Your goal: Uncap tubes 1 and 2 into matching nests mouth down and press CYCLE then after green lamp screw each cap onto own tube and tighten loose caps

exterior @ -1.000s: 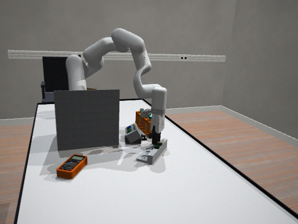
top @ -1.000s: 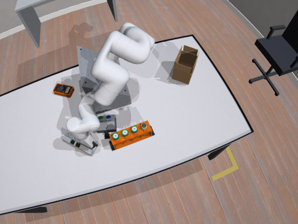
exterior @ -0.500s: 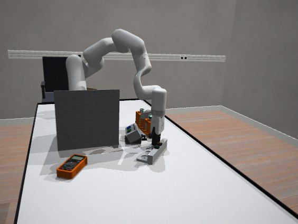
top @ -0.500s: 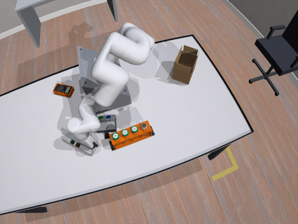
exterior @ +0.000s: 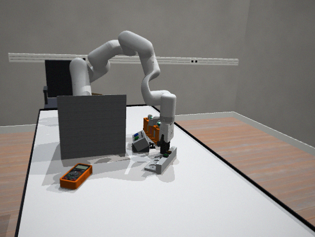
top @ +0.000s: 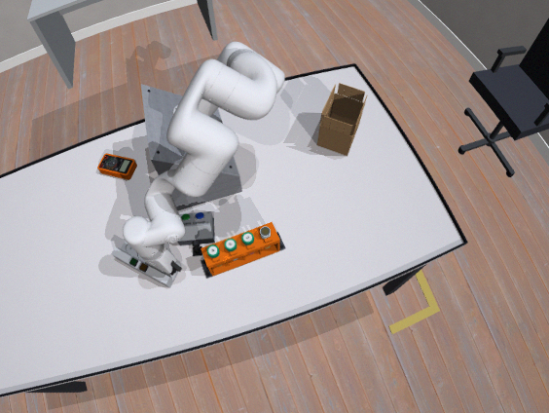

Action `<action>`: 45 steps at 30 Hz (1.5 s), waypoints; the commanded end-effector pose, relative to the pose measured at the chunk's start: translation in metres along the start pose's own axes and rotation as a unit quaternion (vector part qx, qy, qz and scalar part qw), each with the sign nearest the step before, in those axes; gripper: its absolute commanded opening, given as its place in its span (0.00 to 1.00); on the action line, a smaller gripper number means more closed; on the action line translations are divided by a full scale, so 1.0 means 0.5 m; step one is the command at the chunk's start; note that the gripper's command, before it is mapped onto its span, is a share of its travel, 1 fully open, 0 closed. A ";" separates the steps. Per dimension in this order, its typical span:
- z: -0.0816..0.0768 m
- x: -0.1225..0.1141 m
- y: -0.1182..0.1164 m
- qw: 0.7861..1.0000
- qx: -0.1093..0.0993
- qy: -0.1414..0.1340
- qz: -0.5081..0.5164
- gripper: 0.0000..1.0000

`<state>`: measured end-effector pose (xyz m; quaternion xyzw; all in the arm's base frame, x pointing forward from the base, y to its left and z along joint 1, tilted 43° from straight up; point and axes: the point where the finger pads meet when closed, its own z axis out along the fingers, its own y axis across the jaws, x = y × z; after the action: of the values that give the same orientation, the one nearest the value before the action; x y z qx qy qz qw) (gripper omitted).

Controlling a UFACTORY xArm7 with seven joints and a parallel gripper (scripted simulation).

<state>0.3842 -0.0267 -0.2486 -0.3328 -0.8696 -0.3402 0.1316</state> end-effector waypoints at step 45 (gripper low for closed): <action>-0.280 0.074 0.101 0.952 -0.002 -0.002 0.305 0.46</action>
<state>0.3886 -0.0870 -0.1186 -0.4983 -0.7823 -0.3194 0.1942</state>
